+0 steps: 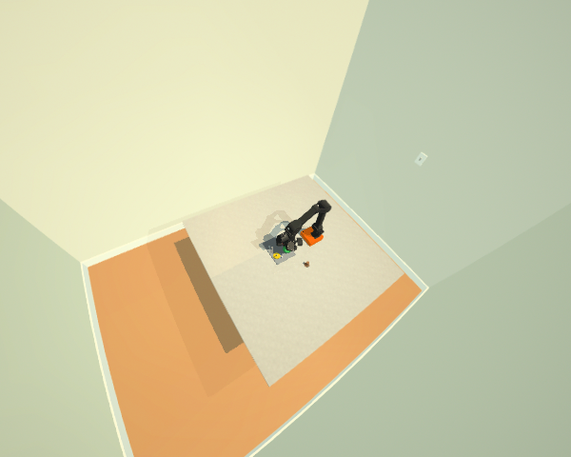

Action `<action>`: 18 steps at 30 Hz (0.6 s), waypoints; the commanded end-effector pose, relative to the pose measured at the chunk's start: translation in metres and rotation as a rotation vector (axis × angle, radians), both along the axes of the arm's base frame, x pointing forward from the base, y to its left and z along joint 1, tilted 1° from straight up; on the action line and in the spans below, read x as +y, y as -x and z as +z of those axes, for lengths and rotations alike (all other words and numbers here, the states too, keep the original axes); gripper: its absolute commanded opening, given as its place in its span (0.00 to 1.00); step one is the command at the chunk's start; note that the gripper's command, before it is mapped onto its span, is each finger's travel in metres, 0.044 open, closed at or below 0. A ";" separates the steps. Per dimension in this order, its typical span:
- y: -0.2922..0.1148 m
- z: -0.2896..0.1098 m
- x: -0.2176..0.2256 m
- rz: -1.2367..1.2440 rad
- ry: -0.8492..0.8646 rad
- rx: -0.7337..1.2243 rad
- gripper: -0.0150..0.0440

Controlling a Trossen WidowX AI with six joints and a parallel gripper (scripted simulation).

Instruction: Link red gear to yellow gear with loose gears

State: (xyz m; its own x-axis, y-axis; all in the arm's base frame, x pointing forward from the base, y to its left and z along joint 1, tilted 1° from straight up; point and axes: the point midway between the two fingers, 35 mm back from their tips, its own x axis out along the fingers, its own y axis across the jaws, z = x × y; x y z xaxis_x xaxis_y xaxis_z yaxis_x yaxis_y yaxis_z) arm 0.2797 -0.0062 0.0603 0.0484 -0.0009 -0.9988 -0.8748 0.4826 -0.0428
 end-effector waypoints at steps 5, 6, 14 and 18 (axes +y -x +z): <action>0.002 -0.014 0.001 -0.118 -0.008 0.010 0.25; 0.002 -0.015 0.001 -0.135 -0.009 0.010 0.25; 0.002 -0.015 0.000 -0.241 -0.014 0.010 0.25; 0.002 -0.016 0.000 -0.217 -0.013 0.010 0.25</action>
State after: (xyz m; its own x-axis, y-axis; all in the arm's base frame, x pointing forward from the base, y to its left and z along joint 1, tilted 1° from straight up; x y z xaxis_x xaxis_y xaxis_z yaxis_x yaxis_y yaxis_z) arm 0.2782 -0.0062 0.0455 0.0409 0.0003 -0.9992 -0.7440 0.6675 -0.0303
